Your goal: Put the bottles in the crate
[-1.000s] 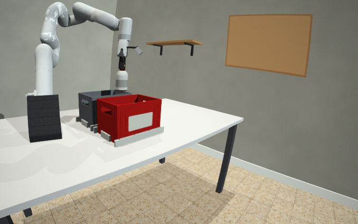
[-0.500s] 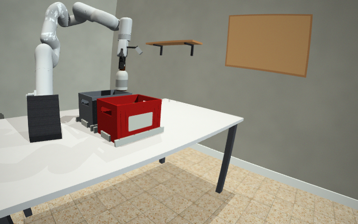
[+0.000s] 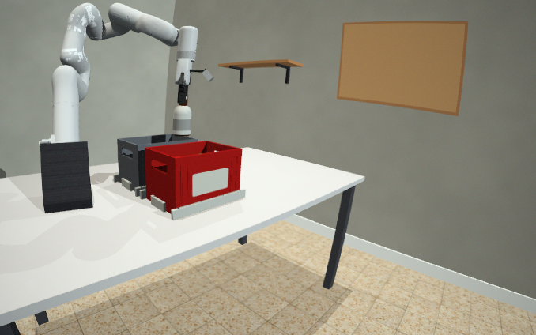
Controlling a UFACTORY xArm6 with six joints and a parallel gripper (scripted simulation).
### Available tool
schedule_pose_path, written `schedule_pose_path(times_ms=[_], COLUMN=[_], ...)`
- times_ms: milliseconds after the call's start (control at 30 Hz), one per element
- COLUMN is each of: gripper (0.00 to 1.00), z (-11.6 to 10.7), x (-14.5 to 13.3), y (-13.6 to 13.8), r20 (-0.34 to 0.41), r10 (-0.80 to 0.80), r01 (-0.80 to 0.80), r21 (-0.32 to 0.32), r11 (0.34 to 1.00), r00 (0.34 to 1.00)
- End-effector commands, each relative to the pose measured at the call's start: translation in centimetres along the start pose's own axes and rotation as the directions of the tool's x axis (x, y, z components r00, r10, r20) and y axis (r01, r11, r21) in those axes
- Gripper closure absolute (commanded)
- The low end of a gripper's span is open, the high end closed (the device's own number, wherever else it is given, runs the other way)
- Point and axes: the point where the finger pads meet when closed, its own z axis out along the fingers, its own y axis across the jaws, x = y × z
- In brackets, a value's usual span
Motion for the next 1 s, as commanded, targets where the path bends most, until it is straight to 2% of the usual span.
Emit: schedule_pose_path(times_ms=[0, 300, 967], gripper=[1.00, 1.00, 1.00], z=[-0.2, -0.2, 1.6], x=[0.1, 0.1, 0.1], y=[-0.1, 0.0, 0.0], r20=[-0.005, -0.005, -0.005], r10=[-0.001, -0.001, -0.001], r01=[0.001, 0.001, 0.001], r21=[0.001, 0.001, 0.001], r11=[1.000, 1.000, 1.000], r00=[1.000, 1.000, 1.000])
